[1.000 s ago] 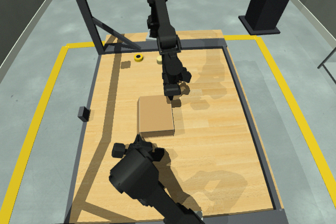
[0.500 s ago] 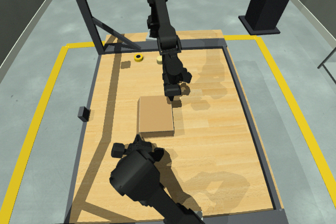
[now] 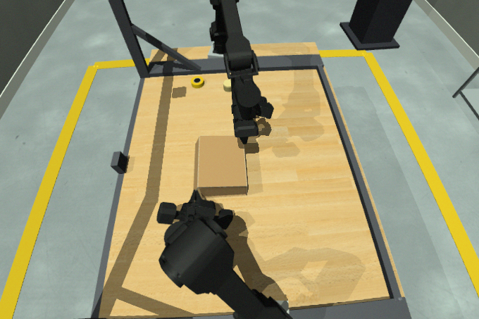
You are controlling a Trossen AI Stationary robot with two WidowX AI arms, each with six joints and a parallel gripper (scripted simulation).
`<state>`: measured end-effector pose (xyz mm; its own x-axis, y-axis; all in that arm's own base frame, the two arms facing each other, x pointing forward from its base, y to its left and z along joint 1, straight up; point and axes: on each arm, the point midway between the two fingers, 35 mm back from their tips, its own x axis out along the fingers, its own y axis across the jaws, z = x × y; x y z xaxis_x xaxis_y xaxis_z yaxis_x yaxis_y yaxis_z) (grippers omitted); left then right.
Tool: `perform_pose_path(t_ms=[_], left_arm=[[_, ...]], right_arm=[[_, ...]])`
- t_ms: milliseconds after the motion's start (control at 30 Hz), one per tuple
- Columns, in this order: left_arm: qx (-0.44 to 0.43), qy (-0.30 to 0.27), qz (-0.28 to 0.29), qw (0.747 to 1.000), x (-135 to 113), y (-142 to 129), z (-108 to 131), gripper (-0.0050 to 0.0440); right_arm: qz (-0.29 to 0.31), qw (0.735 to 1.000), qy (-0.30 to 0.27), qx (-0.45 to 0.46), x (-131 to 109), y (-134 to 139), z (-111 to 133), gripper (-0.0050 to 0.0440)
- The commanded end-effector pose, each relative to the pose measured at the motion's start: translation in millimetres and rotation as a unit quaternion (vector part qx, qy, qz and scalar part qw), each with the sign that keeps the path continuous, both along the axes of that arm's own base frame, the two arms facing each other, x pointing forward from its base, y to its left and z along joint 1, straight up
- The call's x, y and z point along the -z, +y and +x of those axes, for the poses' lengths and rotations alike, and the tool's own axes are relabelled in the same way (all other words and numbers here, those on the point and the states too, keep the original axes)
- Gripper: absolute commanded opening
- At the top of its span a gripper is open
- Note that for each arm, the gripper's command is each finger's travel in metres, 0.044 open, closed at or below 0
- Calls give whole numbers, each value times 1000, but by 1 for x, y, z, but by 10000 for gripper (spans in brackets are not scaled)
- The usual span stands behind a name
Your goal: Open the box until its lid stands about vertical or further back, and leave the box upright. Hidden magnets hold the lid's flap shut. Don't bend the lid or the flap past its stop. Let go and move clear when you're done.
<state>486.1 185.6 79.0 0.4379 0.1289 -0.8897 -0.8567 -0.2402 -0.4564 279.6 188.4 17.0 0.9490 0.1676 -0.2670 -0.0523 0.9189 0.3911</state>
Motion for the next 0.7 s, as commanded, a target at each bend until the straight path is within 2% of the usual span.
perform_pose_path(t_ms=[0,667], left_arm=[[0,-1,0,1000,-2,-1,0,-50],[0,-1,0,1000,-2,-1,0,-50]], right_arm=[[11,1000,-7,-2,-9,4,1,9],[12,1000,-8,-2,-20,6,2,9]])
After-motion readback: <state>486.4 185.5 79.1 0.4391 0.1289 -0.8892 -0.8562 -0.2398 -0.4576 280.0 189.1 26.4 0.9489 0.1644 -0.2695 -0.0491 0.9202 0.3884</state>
